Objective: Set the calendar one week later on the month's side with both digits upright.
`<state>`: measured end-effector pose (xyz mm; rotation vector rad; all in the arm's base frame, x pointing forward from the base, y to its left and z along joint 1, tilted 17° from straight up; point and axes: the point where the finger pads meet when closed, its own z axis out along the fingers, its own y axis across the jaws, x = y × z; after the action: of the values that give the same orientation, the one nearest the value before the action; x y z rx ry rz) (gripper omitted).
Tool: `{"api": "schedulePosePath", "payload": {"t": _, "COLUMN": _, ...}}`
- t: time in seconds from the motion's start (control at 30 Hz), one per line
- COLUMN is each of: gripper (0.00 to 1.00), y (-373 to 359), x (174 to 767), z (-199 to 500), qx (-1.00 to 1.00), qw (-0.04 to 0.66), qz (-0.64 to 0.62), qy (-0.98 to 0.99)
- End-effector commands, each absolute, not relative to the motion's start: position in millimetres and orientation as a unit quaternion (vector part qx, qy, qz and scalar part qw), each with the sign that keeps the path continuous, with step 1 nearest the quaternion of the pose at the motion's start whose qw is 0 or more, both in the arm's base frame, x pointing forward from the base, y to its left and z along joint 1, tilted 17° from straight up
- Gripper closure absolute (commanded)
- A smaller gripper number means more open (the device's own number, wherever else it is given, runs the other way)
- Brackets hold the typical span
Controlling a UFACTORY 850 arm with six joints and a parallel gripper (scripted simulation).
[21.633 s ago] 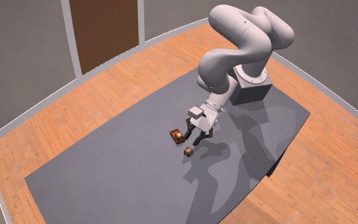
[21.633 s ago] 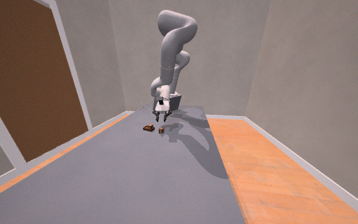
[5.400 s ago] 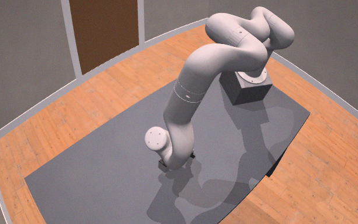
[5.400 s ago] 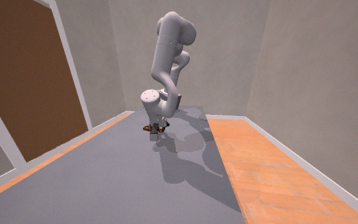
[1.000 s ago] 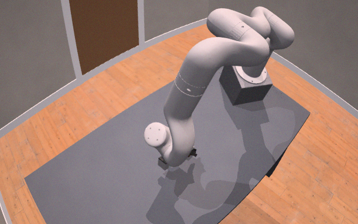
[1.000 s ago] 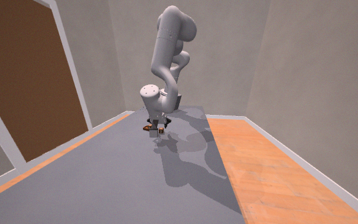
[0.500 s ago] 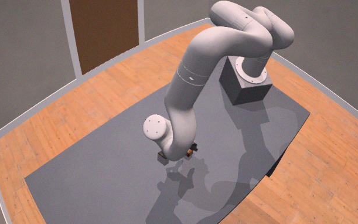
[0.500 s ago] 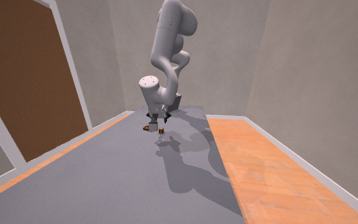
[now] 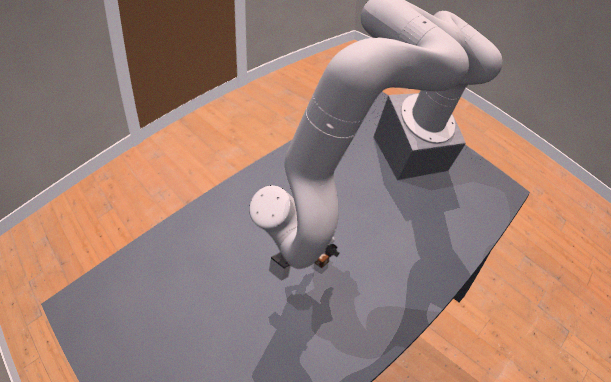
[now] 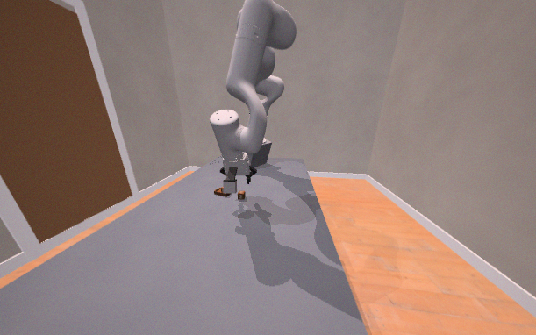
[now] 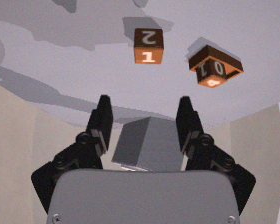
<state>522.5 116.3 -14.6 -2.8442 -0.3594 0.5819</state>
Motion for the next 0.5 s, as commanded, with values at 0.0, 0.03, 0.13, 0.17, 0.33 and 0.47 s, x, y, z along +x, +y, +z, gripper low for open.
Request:
{"api": "schedulePosePath", "payload": {"t": 0.0, "gripper": 0.31, "y": 118.3, "x": 522.6, "z": -13.8, "qx": -0.976, "qw": 0.121, "qz": 0.135, "qy": -0.116}}
{"api": "schedulePosePath", "payload": {"t": 0.03, "gripper": 0.31, "y": 117.4, "x": 522.2, "z": -13.5, "qx": -0.979, "qw": 0.121, "qz": 0.12, "qy": -0.114}}
{"api": "schedulePosePath", "payload": {"t": 0.13, "gripper": 0.31, "y": 113.4, "x": 521.0, "z": -12.4, "qx": -0.983, "qw": 0.117, "qz": 0.087, "qy": -0.109}}
{"api": "schedulePosePath", "payload": {"t": 0.17, "gripper": 0.31, "y": 113.4, "x": 521.0, "z": -12.4, "qx": -0.983, "qw": 0.117, "qz": 0.087, "qy": -0.109}}
{"api": "schedulePosePath", "payload": {"t": 0.33, "gripper": 0.31, "y": 111.4, "x": 517.6, "z": -11.2, "qx": -0.984, "qw": 0.116, "qz": 0.08, "qy": -0.108}}
{"api": "schedulePosePath", "payload": {"t": 0.47, "gripper": 0.31, "y": 111.7, "x": 517.6, "z": -11.2, "qx": -0.984, "qw": 0.116, "qz": 0.08, "qy": -0.108}}
